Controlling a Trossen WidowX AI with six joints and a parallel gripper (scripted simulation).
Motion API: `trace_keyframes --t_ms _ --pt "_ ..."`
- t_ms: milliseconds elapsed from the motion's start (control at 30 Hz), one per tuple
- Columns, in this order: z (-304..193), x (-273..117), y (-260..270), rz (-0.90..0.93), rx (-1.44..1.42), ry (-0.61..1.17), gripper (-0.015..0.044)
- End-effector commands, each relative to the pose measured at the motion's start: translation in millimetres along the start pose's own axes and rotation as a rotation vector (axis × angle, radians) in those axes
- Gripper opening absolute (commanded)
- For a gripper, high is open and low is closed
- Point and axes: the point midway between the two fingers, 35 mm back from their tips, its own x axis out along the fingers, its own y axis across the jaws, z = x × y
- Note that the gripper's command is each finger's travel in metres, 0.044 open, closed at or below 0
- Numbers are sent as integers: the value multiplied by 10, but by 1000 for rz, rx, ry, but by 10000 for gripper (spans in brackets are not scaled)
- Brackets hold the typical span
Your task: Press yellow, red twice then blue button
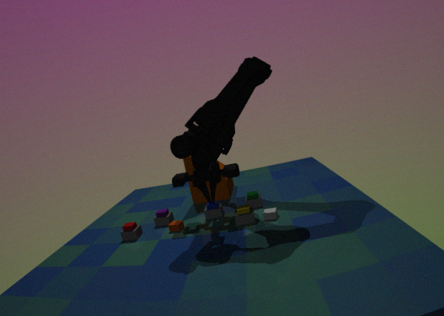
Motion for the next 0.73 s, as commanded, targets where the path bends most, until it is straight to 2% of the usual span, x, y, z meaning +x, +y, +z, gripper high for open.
trace_keyframes --t_ms 0,133,233,367,500,600,700 --pt "10 -215 -4 -3 -2 -5 20" --pt "-2 -290 1 0 0 -4 20" --pt "167 -387 222 -11 0 -3 99" --pt "431 -652 983 -15 -1 -6 204" --pt "397 -893 1709 3 -2 -7 309" --pt "379 -922 1789 7 -2 -7 387" --pt "379 -922 1789 7 -2 -7 400"
